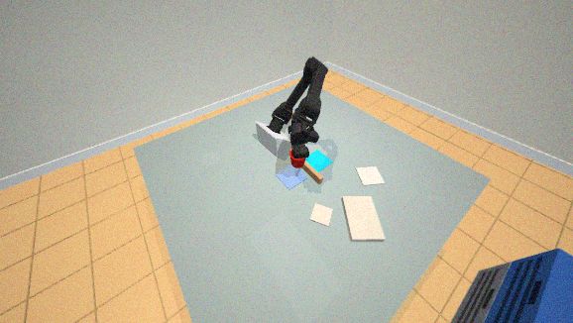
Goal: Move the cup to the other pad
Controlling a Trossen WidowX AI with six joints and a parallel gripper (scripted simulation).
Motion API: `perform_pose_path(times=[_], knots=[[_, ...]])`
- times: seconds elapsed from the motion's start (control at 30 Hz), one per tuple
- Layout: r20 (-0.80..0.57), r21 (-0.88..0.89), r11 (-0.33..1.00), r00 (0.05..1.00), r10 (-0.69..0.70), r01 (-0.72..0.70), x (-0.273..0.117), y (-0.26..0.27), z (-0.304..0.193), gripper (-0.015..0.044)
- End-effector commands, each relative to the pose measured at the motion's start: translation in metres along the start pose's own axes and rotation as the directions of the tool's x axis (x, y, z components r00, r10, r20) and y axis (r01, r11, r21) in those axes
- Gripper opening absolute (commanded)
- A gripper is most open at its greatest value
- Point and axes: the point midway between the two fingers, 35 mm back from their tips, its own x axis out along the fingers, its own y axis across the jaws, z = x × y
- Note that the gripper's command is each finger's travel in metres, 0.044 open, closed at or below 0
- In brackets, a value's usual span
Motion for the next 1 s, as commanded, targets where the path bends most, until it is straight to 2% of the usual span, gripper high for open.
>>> perform_pose_path(times=[0.0, 0.97], knots=[[0.002, 0.002, 1.0, 1.0, -0.002, 0.002, -0.001, 0.006, 0.01, 0.0], [0.005, 0.002, 1.0, 1.0, 0.0, 0.0, -0.003, 0.039, 0.074, 0.0]])
